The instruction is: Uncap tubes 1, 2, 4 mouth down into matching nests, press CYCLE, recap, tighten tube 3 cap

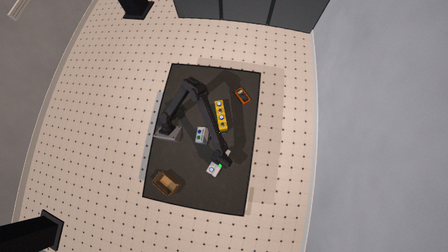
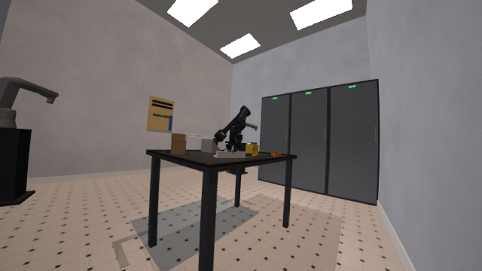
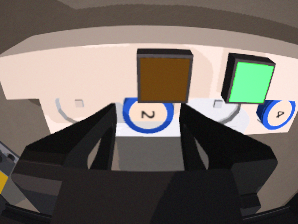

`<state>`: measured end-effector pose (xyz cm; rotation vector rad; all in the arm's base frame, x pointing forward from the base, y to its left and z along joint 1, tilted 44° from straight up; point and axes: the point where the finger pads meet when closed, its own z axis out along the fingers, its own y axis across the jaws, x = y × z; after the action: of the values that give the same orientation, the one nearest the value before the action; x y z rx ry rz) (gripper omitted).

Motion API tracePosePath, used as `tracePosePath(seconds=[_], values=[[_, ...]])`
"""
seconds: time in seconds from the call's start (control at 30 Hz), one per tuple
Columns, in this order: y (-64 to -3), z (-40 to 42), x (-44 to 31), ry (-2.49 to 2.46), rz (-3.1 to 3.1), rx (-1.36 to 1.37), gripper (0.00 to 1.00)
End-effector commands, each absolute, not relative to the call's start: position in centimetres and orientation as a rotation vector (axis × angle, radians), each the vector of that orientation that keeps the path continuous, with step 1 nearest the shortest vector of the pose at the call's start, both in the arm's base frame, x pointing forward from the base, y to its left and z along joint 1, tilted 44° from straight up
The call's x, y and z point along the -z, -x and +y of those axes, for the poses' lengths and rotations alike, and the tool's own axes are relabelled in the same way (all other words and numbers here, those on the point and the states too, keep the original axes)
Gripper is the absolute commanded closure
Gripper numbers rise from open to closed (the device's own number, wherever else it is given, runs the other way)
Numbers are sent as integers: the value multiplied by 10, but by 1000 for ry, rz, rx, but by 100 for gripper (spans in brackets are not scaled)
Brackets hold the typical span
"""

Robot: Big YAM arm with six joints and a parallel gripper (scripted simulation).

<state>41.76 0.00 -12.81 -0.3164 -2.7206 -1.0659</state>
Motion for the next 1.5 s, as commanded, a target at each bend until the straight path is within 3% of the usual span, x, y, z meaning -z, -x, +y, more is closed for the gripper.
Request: tracePosePath(seconds=[0.0,1.47], values=[[-422,10,136,291,-2718,1061,53],[-426,9,135,291,-2725,1061,53]])
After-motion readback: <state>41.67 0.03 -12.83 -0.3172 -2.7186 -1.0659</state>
